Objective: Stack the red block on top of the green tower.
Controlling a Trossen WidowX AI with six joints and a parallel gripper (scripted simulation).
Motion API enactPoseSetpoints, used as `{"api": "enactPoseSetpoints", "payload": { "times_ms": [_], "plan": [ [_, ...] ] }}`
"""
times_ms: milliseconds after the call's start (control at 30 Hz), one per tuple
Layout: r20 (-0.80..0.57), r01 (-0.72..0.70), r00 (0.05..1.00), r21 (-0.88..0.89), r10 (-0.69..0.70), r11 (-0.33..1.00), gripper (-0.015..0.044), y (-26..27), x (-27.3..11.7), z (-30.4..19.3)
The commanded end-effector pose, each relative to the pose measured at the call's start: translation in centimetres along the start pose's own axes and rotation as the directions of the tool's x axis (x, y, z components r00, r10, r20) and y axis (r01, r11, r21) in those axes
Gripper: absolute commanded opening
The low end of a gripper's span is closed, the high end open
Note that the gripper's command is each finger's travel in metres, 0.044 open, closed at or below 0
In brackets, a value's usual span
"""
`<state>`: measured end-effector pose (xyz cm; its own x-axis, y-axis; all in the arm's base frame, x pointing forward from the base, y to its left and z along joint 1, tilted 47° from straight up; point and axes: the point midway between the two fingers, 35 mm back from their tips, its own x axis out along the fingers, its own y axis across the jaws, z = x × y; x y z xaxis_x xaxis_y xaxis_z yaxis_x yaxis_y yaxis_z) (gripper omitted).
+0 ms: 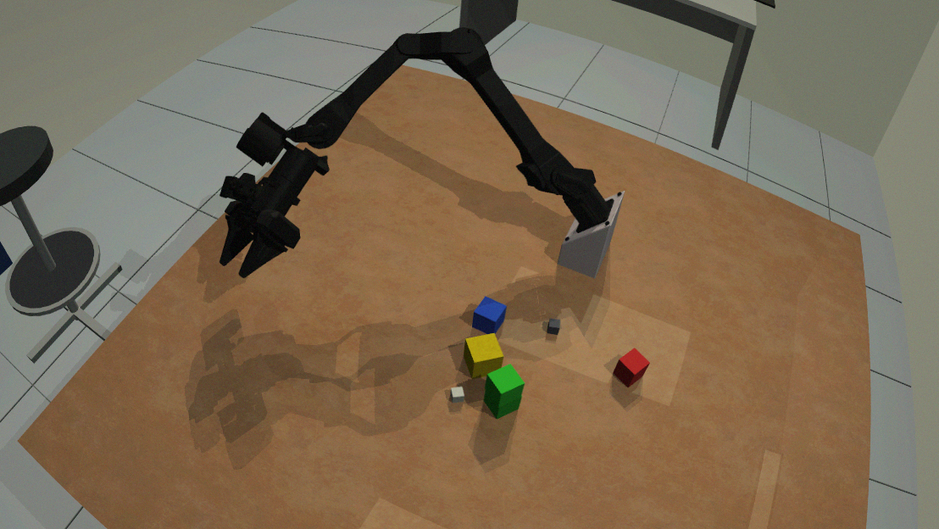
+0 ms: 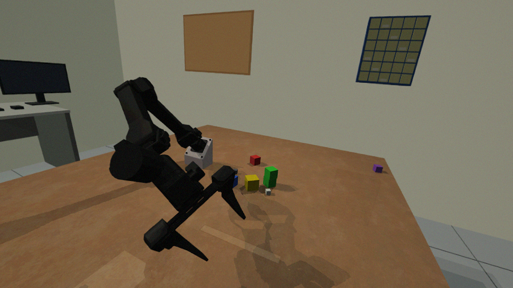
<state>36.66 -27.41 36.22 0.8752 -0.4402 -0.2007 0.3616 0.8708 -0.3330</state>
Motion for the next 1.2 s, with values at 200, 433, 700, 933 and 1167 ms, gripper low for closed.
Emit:
{"api": "enactPoseSetpoints", "payload": {
  "times_ms": [200,433,700,933,1167],
  "plan": [
    [-0.226,-0.184,0.943,0.262,0.245,0.947,0.0440,12.4,4.6,-5.5],
    [-0.391,-0.206,0.843,0.398,0.369,0.894,0.0440,21.2,5.1,-9.6],
    [-0.585,-0.139,0.698,0.456,0.414,0.879,0.0440,30.0,3.3,-14.8],
    [-0.733,-0.059,0.566,0.420,0.377,0.905,0.0440,36.5,-0.1,-19.4],
    [-0.818,0.037,0.482,0.378,0.315,0.925,0.0440,39.4,-3.0,-22.6]
  ]
}}
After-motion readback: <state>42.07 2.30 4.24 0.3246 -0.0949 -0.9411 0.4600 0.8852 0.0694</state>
